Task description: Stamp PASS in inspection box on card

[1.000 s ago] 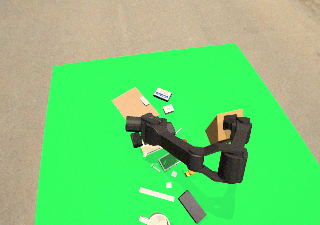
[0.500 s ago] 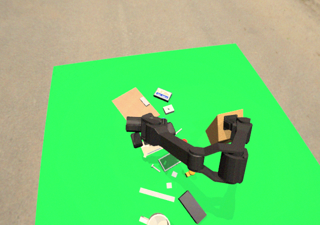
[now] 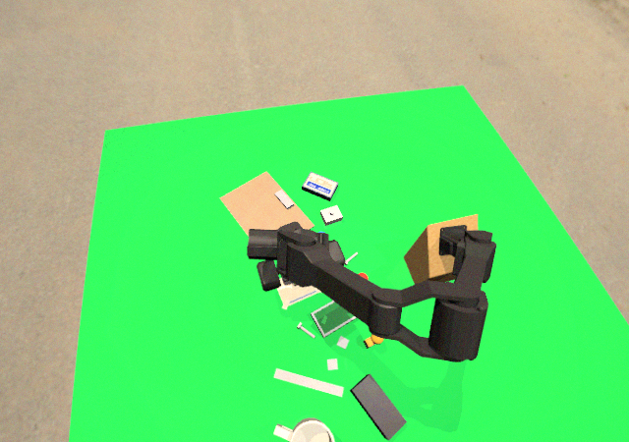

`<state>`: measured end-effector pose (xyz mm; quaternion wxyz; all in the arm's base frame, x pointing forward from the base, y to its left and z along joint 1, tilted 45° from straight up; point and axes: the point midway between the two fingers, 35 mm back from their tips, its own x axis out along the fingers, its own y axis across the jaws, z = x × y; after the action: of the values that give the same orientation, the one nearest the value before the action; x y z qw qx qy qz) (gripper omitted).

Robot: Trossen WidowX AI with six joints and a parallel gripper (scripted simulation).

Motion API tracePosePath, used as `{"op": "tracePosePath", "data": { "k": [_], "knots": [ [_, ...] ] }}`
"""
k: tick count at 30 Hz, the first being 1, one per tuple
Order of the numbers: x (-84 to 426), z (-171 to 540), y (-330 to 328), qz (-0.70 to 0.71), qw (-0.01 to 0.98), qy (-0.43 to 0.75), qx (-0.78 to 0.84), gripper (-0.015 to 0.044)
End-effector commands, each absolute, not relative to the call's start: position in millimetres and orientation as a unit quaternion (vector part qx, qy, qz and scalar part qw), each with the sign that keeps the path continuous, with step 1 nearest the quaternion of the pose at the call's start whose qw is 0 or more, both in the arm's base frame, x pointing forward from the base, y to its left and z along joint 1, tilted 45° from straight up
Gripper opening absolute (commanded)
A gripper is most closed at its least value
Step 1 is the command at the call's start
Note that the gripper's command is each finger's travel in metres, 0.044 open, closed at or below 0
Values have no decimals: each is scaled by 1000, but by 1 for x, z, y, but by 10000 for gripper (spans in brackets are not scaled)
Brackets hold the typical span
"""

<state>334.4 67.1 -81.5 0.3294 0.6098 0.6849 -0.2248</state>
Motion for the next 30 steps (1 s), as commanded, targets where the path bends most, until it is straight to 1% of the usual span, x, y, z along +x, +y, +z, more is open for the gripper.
{"op": "tracePosePath", "data": {
  "k": [1,30],
  "knots": [
    [334,-83,71,-222,329,688,608,0],
    [334,-79,67,-222,329,688,607,0]
  ]
}}
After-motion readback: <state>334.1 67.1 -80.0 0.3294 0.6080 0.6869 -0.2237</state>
